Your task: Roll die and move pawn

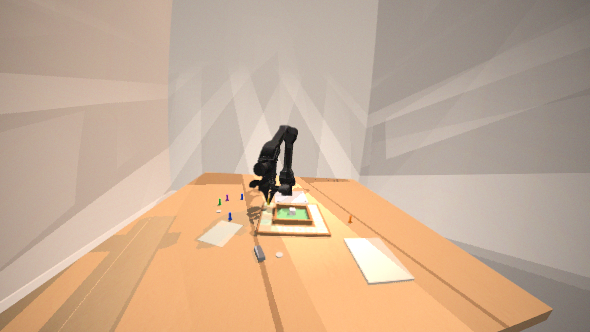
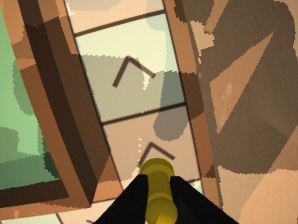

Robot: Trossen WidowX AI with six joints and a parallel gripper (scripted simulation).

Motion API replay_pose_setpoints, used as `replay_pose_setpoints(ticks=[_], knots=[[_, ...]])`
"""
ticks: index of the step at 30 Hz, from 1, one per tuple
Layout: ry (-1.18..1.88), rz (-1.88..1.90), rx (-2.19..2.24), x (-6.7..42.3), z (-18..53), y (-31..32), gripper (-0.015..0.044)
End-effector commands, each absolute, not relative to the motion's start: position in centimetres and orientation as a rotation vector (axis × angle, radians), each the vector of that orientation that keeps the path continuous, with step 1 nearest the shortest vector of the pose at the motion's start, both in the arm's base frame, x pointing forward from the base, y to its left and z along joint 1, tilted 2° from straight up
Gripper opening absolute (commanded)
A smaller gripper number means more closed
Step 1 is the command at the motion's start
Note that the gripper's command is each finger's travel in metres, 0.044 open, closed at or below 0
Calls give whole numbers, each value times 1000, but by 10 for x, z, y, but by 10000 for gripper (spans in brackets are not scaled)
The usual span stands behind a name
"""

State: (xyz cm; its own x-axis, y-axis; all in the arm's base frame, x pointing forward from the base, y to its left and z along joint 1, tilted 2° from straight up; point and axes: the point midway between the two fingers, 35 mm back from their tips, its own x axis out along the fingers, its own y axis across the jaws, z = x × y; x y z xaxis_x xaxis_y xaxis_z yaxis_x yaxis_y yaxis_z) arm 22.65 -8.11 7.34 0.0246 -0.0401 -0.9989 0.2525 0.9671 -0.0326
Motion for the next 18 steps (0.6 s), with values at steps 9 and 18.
replay_pose_setpoints(ticks=[9, 18], knots=[[1524, -221, 170, 228, 59, -81, 0], [1525, -229, 169, 228, 58, -82, 131]])
